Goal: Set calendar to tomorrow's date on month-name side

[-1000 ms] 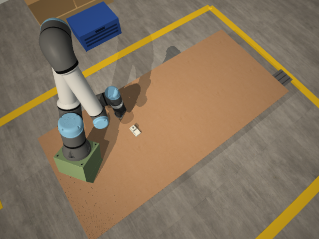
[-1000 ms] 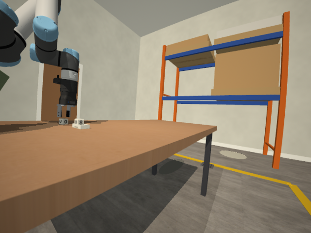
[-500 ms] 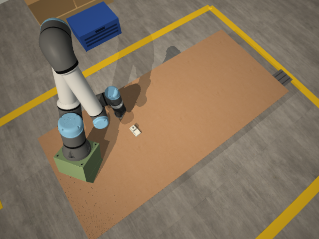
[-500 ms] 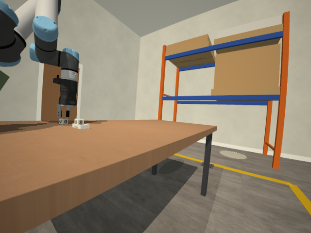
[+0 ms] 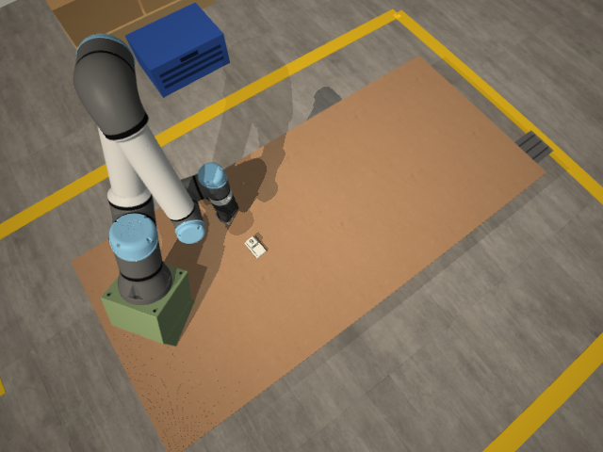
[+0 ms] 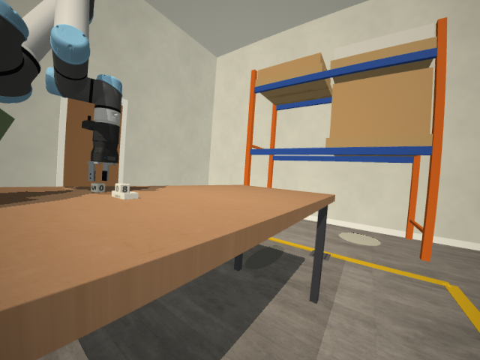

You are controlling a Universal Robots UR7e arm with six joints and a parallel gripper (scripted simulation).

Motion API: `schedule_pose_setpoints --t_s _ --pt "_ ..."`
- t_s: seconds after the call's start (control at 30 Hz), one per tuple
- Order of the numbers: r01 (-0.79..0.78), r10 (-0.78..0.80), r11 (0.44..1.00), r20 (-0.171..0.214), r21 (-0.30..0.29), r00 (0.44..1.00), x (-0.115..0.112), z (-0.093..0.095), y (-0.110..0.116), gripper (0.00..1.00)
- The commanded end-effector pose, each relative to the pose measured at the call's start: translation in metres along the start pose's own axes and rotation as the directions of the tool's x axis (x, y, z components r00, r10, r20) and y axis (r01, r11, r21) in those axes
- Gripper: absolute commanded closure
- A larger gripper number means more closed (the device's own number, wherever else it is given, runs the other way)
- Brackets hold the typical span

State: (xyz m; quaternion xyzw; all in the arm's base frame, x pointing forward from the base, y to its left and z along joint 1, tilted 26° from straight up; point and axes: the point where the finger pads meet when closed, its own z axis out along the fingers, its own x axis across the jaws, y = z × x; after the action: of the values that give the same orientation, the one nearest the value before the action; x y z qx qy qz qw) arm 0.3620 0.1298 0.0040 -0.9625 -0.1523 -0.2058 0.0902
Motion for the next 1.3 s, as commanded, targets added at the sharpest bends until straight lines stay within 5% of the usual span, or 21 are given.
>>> schedule_pose_setpoints --t_s 0.0,0.67,1.27 --pt "0.001 -0.001 1.000 0.002 0.002 1.000 -0.001 0.000 -0.002 0.13" --pt "0.001 -0.001 1.000 0.003 0.002 1.000 -0.002 0.002 -0.002 0.13" --pt "0.003 -0.003 1.000 0.000 0.000 1.000 0.001 0.025 -0.001 0.13"
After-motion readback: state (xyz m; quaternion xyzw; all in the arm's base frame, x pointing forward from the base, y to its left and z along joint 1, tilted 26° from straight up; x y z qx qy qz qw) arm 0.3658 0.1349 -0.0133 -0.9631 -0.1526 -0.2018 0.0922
